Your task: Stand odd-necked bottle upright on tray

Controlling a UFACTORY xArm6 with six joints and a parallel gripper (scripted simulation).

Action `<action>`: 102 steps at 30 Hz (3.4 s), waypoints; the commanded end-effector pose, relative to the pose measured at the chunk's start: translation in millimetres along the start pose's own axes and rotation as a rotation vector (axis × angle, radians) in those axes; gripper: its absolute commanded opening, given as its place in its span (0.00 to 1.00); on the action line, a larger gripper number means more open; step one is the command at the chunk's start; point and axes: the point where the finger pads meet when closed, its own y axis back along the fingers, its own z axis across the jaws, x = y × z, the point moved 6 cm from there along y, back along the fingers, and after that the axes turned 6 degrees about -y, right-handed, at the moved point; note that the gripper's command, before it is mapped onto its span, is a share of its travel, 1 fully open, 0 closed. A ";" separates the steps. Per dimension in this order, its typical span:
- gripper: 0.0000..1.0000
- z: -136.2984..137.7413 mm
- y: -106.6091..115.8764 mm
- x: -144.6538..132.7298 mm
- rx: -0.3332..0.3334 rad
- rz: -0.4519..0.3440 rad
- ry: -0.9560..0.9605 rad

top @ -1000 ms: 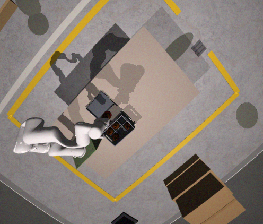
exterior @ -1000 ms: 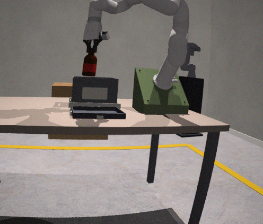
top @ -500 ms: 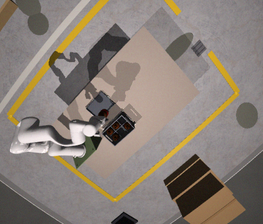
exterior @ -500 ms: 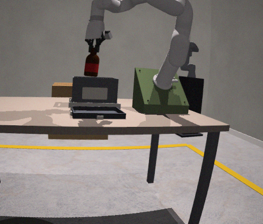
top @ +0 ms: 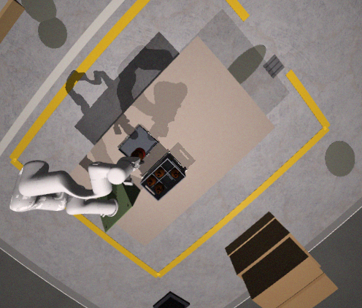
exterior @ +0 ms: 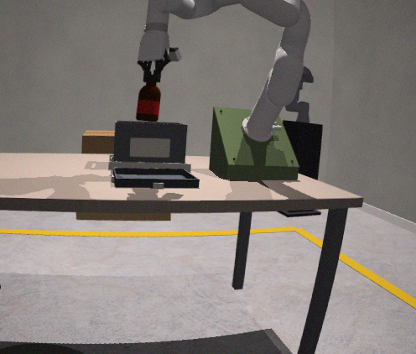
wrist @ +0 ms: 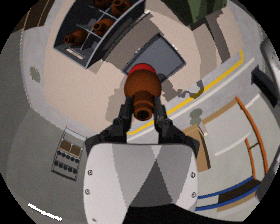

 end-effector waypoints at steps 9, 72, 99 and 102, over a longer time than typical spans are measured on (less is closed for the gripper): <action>0.00 17.7 1.5 -7.7 0.004 -0.002 0.001; 0.00 55.4 1.4 -22.6 0.004 -0.002 0.001; 0.00 55.4 -3.8 -22.6 0.004 -0.002 0.001; 0.00 55.4 -6.9 -22.6 0.004 -0.002 0.001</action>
